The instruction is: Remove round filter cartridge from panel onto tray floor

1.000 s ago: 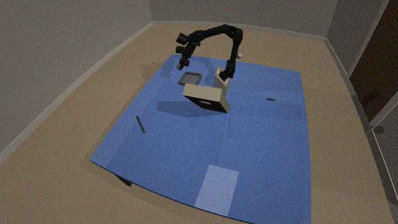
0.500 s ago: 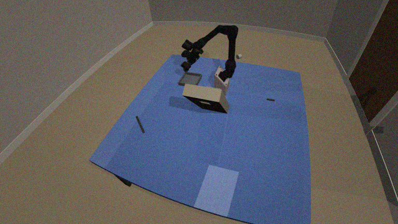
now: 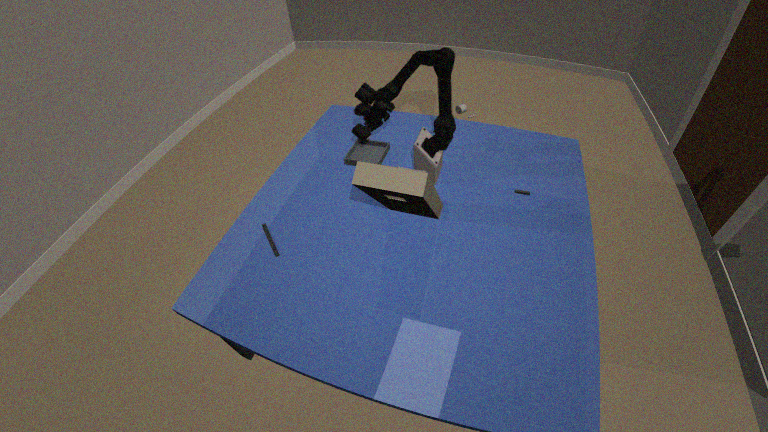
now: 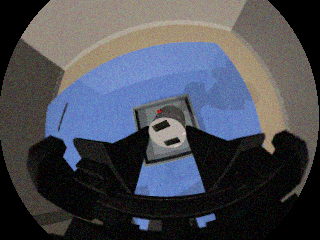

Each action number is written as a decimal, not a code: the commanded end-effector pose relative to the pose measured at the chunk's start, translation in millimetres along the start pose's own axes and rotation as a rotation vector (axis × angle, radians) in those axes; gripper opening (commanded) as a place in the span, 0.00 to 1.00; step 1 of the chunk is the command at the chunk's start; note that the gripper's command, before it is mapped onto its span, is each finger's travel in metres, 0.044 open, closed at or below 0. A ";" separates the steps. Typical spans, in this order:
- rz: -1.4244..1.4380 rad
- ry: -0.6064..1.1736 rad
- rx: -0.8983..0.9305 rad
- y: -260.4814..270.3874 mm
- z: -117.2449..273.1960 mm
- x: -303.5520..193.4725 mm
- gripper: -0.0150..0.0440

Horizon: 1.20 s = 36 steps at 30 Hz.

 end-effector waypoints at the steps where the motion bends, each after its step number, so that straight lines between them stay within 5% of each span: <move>1: -0.002 0.008 -0.005 0.3 -18.1 -9.9 0.25; 14: -0.002 0.009 -0.006 2.8 -52.1 -33.8 0.25; 30: -0.007 0.017 0.001 3.1 -48.2 -32.1 0.97; 36: -0.006 0.018 0.001 2.5 -41.4 -26.7 1.00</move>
Point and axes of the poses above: the point midway between the two fingers, 35 mm back from their tips, its own z axis back along the fingers, its own y axis across the jaws, x = y × z, the point moved 8 cm from there along z, back along the fingers, and after that the axes turned 7 degrees about z, right-handed, at the moved point
